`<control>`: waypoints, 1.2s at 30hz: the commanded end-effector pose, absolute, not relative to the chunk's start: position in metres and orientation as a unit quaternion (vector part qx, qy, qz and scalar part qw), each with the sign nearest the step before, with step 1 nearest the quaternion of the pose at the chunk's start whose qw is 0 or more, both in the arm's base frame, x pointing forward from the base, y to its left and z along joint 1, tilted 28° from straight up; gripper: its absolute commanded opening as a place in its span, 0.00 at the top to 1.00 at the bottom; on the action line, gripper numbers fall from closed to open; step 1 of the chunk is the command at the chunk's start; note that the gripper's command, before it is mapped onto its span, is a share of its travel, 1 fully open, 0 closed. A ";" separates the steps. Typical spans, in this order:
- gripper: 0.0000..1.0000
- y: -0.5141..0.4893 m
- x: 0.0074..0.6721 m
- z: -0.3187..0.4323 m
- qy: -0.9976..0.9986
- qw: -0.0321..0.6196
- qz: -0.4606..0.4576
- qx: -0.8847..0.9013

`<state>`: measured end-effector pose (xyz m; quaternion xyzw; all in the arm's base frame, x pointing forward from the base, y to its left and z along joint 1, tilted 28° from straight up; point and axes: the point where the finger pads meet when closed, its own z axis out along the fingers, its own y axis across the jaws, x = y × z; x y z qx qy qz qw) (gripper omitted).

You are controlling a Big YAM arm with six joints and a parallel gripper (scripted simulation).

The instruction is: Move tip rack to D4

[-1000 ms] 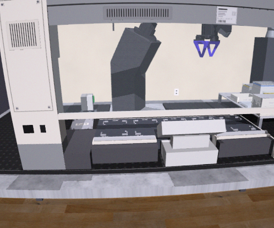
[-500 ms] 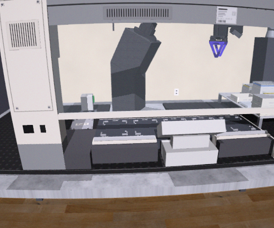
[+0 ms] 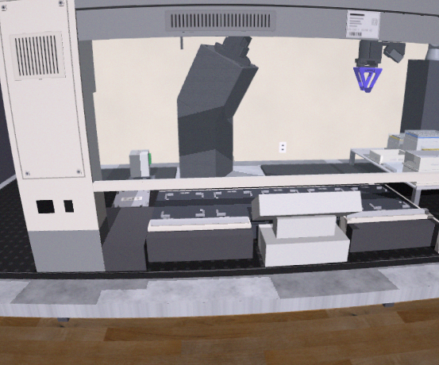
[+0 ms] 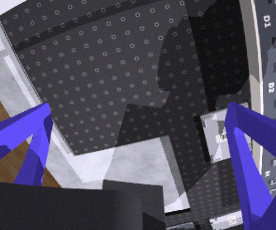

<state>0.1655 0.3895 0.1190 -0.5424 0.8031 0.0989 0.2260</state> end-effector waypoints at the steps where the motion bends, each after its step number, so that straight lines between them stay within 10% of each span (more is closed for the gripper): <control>1: 0.00 0.405 0.162 0.136 0.782 0.238 0.100 -0.568; 36: 0.00 0.542 0.109 0.212 0.702 0.265 0.088 -0.655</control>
